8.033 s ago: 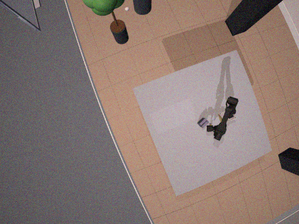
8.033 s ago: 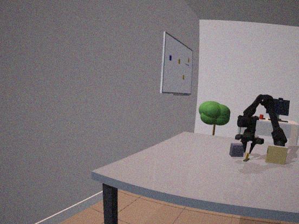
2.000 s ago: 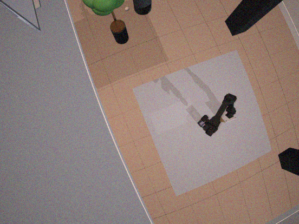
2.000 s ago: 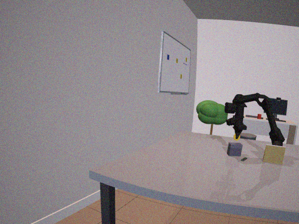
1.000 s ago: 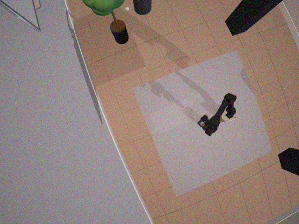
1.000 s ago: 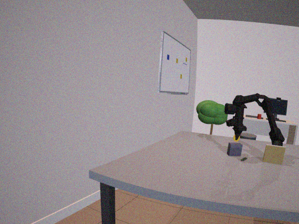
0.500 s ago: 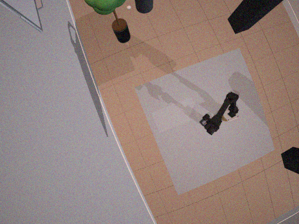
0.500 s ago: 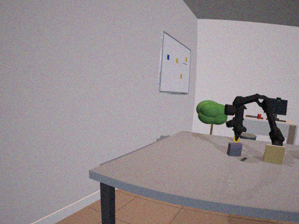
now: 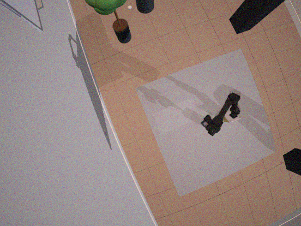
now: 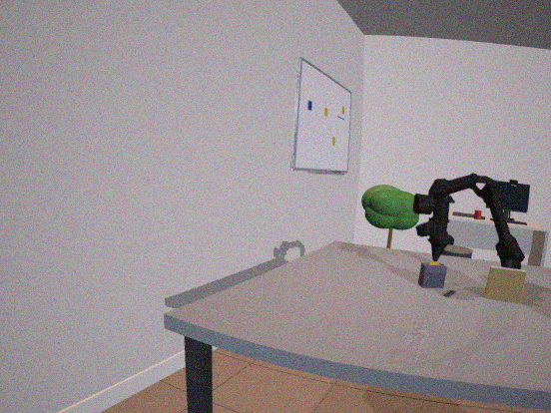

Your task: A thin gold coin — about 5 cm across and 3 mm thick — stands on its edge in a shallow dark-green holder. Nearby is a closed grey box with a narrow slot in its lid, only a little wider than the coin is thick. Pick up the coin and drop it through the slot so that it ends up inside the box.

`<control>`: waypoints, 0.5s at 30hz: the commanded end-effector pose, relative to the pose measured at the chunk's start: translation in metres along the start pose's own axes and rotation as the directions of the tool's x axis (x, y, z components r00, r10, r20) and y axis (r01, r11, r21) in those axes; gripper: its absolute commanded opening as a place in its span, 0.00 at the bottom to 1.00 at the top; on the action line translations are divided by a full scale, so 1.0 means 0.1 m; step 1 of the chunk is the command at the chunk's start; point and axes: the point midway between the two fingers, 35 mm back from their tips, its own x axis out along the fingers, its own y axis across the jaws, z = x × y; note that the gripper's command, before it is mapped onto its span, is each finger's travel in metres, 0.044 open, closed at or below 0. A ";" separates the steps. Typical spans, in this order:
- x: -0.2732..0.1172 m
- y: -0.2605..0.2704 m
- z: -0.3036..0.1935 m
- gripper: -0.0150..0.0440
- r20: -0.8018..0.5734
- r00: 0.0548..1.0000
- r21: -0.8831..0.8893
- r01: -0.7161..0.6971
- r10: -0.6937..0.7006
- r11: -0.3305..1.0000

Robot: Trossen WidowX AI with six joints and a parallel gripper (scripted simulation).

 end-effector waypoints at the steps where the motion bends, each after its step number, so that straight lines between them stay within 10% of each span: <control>1: 0.00 0.00 0.00 0.48 0.000 1.000 0.000 0.001 -0.001 1.000; 11: 0.00 0.00 0.00 0.53 0.000 1.000 0.000 0.001 -0.001 1.000; 15: -0.11 0.00 0.00 0.70 0.000 1.000 -0.001 0.000 0.000 1.000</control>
